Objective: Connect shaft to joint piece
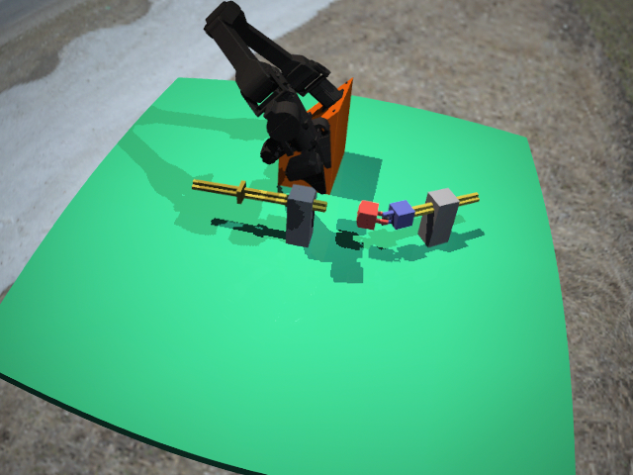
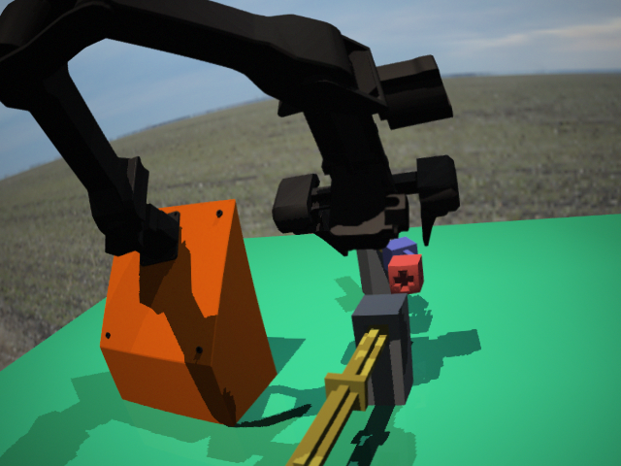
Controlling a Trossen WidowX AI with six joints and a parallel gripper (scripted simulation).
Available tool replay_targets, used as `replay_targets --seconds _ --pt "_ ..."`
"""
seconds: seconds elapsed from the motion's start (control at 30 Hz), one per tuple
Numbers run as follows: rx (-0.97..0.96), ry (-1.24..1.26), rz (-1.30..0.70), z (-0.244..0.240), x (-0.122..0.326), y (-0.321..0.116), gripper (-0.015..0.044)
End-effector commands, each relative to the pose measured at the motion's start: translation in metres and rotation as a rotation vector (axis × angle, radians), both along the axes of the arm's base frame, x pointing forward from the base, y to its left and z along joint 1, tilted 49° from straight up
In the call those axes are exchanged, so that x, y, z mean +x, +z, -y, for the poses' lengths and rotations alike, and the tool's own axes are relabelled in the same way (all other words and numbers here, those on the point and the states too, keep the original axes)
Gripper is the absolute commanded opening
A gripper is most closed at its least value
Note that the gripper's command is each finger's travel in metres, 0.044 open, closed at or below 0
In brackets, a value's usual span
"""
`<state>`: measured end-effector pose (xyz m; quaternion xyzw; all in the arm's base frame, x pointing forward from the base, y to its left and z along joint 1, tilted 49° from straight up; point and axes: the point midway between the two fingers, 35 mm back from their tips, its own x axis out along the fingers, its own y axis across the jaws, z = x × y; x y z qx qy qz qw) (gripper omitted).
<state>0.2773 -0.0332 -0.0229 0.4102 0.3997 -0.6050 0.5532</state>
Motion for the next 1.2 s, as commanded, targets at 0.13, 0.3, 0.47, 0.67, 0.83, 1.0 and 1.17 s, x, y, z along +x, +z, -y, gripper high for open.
replay_targets --seconds 0.13,0.3,0.47,0.67,0.83,1.0,1.17 --pt "-0.071 0.22 -0.071 0.026 0.007 0.026 0.044" --pt "-0.117 0.368 -0.141 0.042 0.008 0.043 0.044" --pt "-0.161 0.511 -0.223 0.058 0.008 0.06 0.044" --pt "-0.208 0.675 -0.335 0.077 0.007 0.081 0.044" --pt "-0.241 0.805 -0.441 0.092 0.003 0.1 0.044" --pt "-0.266 0.929 -0.557 0.107 -0.001 0.119 0.044" --pt "-0.281 1.047 -0.682 0.121 -0.008 0.138 0.044"
